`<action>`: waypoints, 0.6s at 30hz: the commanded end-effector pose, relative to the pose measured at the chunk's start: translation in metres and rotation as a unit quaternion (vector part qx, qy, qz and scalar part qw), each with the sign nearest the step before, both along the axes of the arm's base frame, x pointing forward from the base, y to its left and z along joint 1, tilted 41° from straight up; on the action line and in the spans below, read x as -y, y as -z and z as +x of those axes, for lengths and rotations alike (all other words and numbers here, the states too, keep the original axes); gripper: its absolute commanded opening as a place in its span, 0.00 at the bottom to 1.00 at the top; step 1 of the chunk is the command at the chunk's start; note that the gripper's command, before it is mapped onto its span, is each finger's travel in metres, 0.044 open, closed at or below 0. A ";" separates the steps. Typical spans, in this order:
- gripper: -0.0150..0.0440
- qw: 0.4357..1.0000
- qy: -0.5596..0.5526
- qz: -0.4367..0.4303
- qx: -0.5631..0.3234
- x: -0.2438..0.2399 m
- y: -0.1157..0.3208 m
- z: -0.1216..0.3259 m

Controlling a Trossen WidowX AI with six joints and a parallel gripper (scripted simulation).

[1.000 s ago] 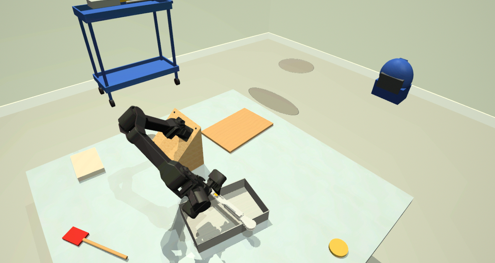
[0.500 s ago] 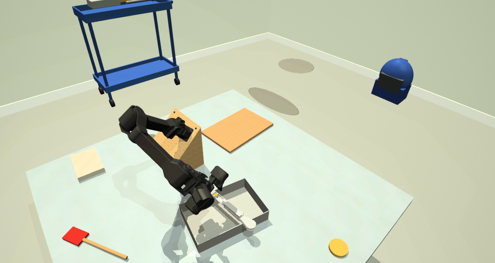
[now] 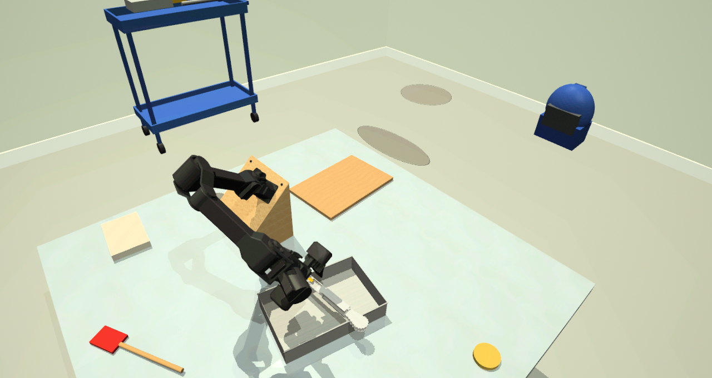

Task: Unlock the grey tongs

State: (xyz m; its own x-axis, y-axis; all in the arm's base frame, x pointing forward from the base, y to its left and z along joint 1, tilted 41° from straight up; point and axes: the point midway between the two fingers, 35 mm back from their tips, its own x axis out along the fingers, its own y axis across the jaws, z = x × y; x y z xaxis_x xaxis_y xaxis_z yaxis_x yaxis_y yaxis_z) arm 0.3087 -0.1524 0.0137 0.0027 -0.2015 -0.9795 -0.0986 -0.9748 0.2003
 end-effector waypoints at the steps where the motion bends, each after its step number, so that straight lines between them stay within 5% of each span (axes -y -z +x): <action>1: 0.69 1.000 -0.002 0.003 -0.004 0.001 0.009 -0.002; 18: 0.69 1.000 -0.002 0.003 -0.005 0.006 0.037 -0.003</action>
State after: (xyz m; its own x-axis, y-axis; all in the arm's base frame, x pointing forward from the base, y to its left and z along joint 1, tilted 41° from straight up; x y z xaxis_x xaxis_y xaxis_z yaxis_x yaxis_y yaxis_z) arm 0.3087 -0.1585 -0.0157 0.0018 -0.2018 -0.9794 -0.0983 -0.9747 0.2006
